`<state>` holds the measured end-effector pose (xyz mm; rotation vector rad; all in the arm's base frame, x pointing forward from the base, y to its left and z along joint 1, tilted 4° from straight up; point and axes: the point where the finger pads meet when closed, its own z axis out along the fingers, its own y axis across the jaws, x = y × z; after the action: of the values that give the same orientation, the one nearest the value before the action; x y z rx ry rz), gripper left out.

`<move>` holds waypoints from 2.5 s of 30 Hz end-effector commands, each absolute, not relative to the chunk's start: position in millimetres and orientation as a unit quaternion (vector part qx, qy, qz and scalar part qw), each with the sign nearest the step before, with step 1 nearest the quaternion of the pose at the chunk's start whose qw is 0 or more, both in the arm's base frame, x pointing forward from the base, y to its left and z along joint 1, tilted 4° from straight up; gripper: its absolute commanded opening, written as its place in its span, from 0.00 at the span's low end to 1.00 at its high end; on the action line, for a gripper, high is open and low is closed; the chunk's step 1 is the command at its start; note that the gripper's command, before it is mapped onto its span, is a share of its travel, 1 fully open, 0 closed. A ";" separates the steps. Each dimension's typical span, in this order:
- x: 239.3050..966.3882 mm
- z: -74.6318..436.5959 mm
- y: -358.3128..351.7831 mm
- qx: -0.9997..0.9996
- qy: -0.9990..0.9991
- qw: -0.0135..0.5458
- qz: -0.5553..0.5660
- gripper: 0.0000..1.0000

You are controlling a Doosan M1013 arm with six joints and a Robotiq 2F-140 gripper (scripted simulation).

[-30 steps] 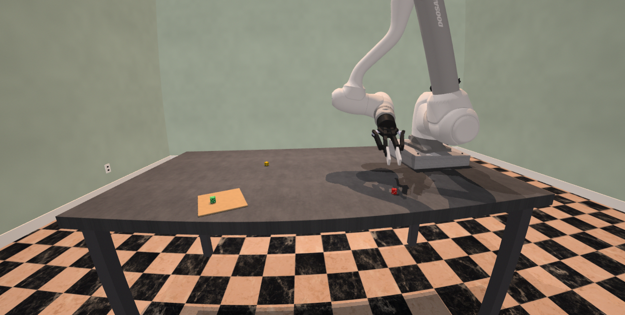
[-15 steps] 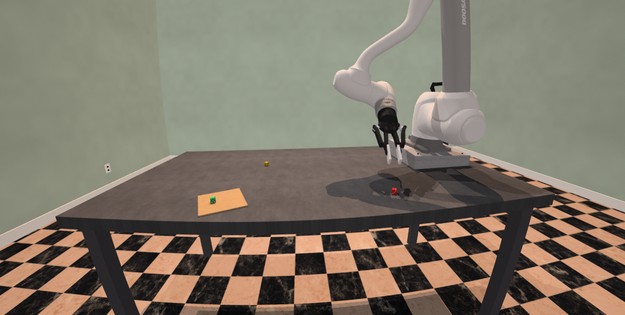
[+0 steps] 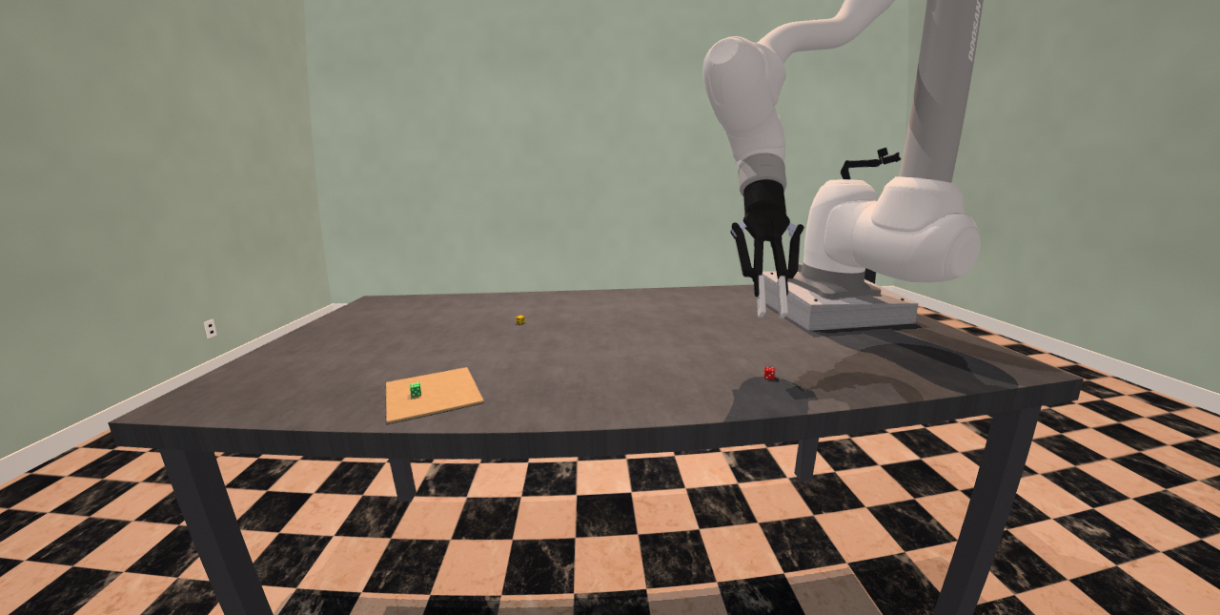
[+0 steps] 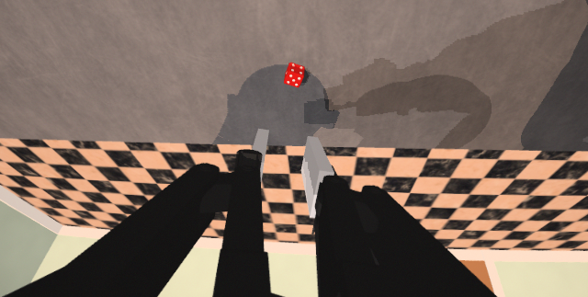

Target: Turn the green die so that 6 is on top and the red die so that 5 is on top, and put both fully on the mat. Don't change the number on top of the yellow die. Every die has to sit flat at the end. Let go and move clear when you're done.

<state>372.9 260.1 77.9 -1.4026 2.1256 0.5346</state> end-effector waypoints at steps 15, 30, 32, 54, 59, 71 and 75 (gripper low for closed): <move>382.9 97.0 283.2 -0.550 0.828 0.073 0.082 0.27; 391.3 103.6 289.5 -0.551 0.834 0.015 0.029 1.00; 391.3 103.6 289.5 -0.551 0.834 0.015 0.029 1.00; 390.5 98.3 289.5 -0.669 0.742 0.019 0.027 1.00; 389.9 94.2 289.5 -0.753 0.657 0.022 0.026 1.00; 388.8 88.0 289.4 -0.858 0.513 0.026 0.023 1.00; 388.2 84.8 289.3 -0.902 0.431 0.028 0.021 1.00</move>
<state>389.1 290.2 89.4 -2.6932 1.5222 0.0541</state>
